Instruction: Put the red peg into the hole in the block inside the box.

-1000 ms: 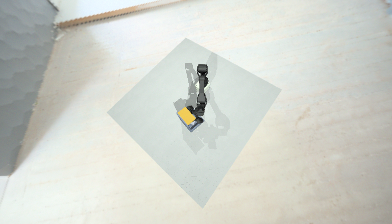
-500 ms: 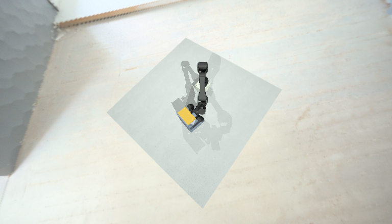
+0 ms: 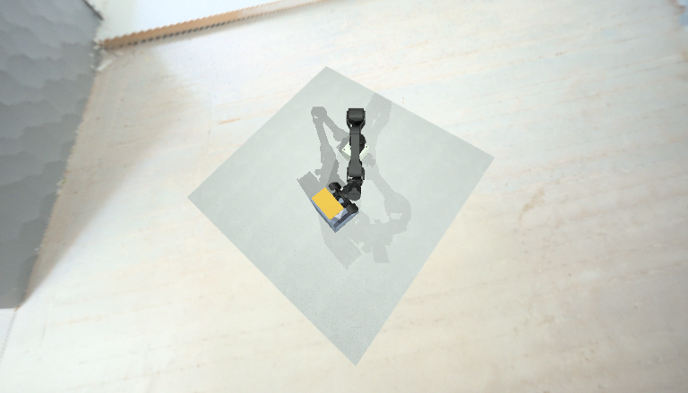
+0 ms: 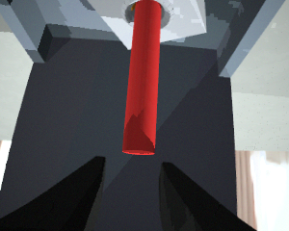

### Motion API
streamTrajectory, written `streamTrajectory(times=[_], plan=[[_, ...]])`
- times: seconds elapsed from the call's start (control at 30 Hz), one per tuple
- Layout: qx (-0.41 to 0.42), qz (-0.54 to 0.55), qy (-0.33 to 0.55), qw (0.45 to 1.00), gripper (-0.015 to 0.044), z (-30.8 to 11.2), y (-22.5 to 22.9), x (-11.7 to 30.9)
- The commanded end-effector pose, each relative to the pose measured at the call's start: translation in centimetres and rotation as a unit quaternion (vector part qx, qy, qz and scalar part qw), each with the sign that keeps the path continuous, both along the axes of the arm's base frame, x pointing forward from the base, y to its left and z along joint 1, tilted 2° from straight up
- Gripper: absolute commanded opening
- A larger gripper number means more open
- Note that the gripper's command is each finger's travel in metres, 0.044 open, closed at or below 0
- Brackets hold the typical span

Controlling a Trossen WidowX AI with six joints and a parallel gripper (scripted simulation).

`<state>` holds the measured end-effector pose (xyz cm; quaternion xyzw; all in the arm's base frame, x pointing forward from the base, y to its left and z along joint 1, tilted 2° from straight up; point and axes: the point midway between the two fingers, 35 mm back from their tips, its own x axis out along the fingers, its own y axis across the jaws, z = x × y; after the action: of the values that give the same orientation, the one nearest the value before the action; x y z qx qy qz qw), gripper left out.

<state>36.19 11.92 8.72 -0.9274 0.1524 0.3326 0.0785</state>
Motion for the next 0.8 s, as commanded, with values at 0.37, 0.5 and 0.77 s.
streamTrajectory(times=[0.37, 0.5, 0.77], plan=[[0.0, 0.0, 0.0, 1.0, 0.0, 0.0, 0.0, 0.0], [0.0, 0.0, 0.0, 1.0, 0.0, -0.1, 0.0, 0.0], [0.001, -0.001, -0.002, 1.0, 0.0, -1.1, 0.0, 0.0]])
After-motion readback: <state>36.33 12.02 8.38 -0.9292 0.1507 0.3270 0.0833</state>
